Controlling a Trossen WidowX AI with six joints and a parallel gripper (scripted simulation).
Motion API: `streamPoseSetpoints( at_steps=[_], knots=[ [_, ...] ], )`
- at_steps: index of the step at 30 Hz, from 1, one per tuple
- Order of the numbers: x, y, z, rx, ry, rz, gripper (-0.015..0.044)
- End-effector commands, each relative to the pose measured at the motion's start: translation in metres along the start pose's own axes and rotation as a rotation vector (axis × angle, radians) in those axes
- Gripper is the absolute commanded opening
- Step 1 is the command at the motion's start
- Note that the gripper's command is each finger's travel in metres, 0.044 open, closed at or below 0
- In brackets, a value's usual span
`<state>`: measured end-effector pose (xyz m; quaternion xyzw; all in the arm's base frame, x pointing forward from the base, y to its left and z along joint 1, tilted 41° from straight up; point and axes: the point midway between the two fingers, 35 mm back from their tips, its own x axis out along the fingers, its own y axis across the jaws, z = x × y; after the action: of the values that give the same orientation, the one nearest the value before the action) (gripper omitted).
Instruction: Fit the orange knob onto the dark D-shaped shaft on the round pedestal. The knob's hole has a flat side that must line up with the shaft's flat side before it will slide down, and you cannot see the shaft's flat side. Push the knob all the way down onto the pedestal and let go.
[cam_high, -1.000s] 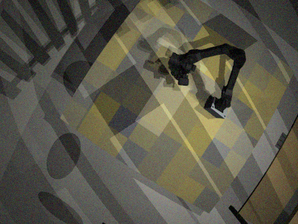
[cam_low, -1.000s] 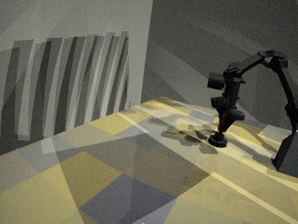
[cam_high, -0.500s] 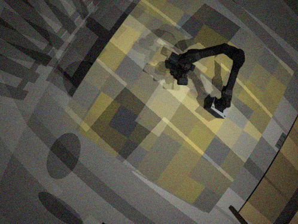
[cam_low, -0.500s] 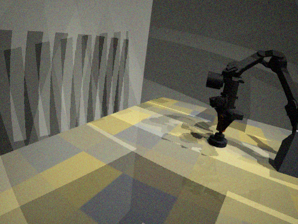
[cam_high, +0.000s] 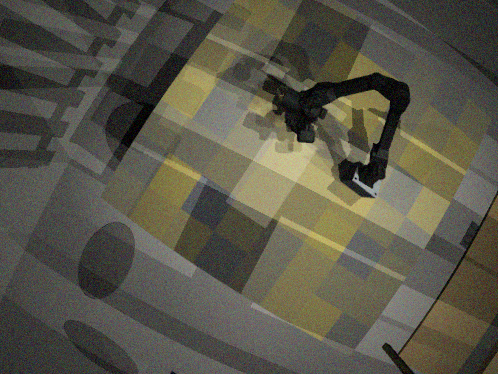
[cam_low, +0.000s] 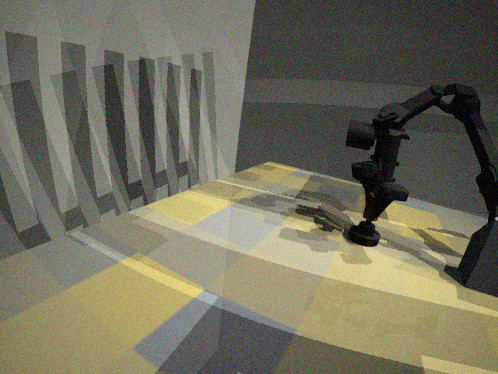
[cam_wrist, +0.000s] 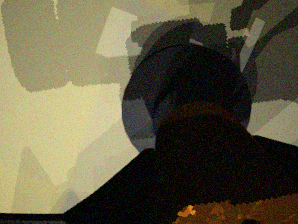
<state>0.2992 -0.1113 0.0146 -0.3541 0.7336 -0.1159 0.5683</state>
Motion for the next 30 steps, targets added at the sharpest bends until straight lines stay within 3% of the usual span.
streamPoseSetpoints(
  at_steps=[1,30],
  knots=[
    [-0.0026,-0.0018,0.0003,0.0,-0.006,-0.001,0.0],
    [-0.0012,-0.0008,0.0014,0.0,-0.006,-0.001,0.0]
  ],
)
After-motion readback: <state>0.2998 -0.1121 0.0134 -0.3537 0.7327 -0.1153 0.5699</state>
